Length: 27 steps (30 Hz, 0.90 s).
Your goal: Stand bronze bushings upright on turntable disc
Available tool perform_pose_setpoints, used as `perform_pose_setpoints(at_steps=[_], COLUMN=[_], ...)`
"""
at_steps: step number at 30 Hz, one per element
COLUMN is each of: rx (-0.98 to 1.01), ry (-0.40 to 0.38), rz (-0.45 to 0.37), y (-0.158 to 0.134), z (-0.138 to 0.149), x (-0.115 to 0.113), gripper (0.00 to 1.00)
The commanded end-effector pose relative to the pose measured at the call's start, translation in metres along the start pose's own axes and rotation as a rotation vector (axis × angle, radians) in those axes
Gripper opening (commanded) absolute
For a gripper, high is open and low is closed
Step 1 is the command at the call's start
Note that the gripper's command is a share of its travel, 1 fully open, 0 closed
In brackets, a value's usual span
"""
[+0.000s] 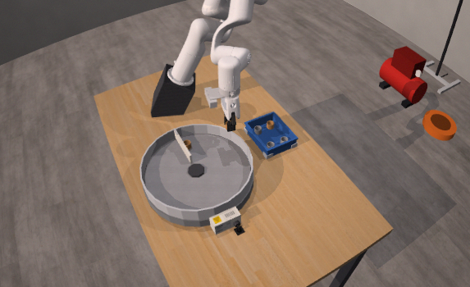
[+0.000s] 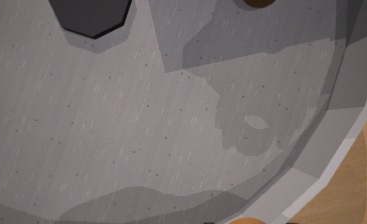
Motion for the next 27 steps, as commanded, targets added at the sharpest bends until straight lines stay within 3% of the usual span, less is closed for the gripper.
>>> perform_pose_setpoints(at_steps=[1,6,10,27], rx=[-0.014,-0.014,-0.014,-0.014], ry=[0.005,0.005,0.005,0.005], rz=[-0.026,-0.026,-0.026,-0.026], y=[0.043,0.081,0.094,0.097], z=[-0.002,0.001,0.002,0.002], x=[0.001,0.002,0.002,0.005], gripper=[0.00,0.00,0.00,0.00])
Point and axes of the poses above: the point where the finger pads meet when closed, its own x axis out along the fingers, its own z axis across the jaws, y = z × x, the point moved 7 cm from there along -x, back along the fingers, and after that the axes turned 14 degrees about -x, right-handed, at the moved point
